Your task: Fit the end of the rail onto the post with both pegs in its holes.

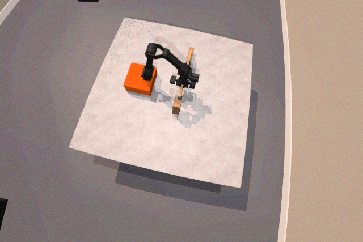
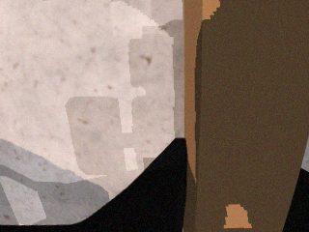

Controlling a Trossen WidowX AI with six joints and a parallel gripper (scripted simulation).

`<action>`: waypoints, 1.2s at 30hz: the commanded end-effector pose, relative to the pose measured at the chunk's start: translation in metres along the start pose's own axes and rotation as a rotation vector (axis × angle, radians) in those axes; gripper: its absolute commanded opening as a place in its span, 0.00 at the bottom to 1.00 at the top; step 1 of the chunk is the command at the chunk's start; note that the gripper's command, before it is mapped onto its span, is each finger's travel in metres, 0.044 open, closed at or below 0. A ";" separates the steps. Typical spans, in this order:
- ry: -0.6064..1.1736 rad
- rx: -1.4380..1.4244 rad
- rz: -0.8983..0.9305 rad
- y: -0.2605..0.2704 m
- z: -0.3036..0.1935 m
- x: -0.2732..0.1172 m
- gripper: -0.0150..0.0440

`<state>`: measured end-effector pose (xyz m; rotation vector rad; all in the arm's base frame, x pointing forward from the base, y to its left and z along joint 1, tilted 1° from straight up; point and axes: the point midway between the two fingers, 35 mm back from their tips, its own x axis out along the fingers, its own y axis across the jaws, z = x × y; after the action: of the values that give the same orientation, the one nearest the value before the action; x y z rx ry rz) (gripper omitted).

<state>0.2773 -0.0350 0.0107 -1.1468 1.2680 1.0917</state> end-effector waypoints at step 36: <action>-0.005 -0.001 -0.010 0.001 0.001 0.002 0.25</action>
<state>0.2771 -0.0346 0.0091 -1.1527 1.2573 1.0876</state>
